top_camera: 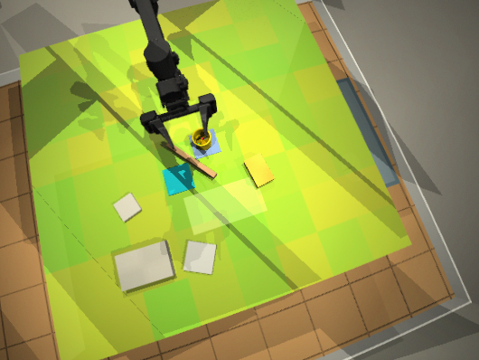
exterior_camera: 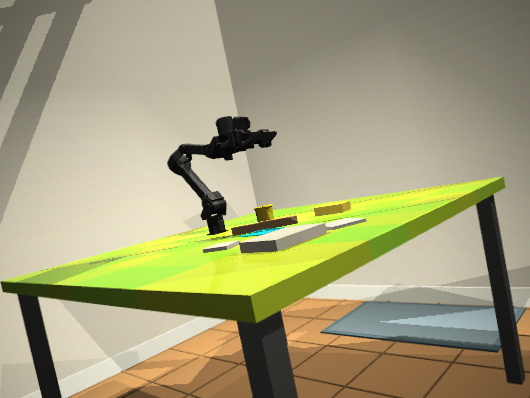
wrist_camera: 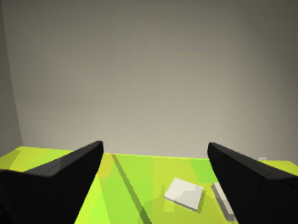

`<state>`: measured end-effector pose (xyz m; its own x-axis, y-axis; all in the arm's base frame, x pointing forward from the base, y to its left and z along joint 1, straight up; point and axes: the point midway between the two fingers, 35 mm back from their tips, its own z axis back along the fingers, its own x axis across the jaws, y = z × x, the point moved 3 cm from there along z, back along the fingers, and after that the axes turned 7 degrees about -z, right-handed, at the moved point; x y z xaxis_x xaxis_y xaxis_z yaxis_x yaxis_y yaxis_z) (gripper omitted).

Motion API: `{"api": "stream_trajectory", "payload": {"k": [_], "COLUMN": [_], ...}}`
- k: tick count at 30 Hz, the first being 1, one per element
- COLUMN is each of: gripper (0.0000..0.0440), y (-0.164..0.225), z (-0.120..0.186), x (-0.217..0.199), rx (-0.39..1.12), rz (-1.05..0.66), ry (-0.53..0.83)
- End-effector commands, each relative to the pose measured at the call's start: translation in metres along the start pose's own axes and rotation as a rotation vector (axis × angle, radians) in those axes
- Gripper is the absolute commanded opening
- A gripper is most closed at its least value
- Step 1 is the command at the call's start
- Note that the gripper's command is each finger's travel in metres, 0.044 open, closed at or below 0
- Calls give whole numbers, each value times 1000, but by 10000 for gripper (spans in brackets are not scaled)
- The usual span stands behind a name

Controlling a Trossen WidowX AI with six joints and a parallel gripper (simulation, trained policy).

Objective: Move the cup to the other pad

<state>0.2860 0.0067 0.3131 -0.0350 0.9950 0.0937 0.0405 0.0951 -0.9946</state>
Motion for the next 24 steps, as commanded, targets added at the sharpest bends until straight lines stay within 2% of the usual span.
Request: {"api": "stream_trajectory", "payload": {"k": [1,12,17,24], "gripper": [374,93,88,103], "y": [-1,0,1,0], "z": [1,7,9,11], "x": [0,1,4,10], "rx": [2,72,123,198], "rz": [-3,-50,-93,-167], "ry": [0,8,6,1]}}
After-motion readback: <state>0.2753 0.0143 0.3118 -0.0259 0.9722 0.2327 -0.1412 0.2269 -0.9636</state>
